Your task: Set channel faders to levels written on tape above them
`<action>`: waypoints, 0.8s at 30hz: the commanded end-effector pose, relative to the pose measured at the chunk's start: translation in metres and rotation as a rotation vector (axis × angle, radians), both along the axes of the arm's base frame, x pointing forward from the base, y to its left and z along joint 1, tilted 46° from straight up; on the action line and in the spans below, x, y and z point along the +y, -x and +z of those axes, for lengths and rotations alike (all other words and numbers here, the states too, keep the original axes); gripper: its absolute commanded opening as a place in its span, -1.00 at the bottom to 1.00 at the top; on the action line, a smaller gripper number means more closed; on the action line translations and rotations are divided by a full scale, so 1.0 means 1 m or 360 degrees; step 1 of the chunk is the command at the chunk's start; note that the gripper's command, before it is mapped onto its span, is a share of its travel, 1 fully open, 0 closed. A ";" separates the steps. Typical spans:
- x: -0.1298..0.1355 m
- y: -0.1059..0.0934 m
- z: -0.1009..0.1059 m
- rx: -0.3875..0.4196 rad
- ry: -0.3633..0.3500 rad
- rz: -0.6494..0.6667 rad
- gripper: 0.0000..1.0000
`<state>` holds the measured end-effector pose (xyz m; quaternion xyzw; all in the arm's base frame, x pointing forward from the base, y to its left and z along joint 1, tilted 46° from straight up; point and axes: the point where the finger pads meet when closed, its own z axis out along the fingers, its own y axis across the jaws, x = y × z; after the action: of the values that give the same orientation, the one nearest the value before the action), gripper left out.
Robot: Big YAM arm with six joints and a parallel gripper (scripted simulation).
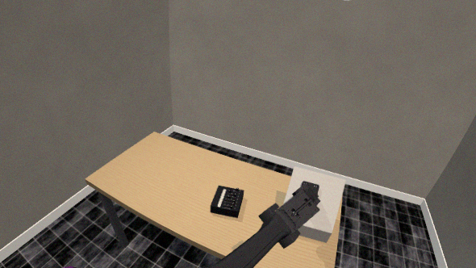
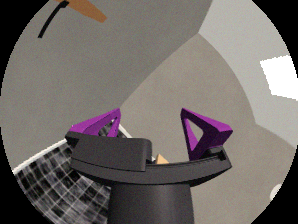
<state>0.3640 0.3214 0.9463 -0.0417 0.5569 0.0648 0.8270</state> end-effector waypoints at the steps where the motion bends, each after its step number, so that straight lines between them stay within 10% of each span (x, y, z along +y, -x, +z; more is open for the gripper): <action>1: -0.009 0.005 0.006 -0.0014 -0.0022 -0.0004 1.00; 18: -0.030 0.018 0.021 -0.0056 -0.0093 -0.0006 1.00; 24: -0.016 -0.006 0.002 0.0005 -0.0032 -0.0004 1.00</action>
<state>0.3666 0.3271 0.9432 -0.0480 0.5580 0.0688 0.8256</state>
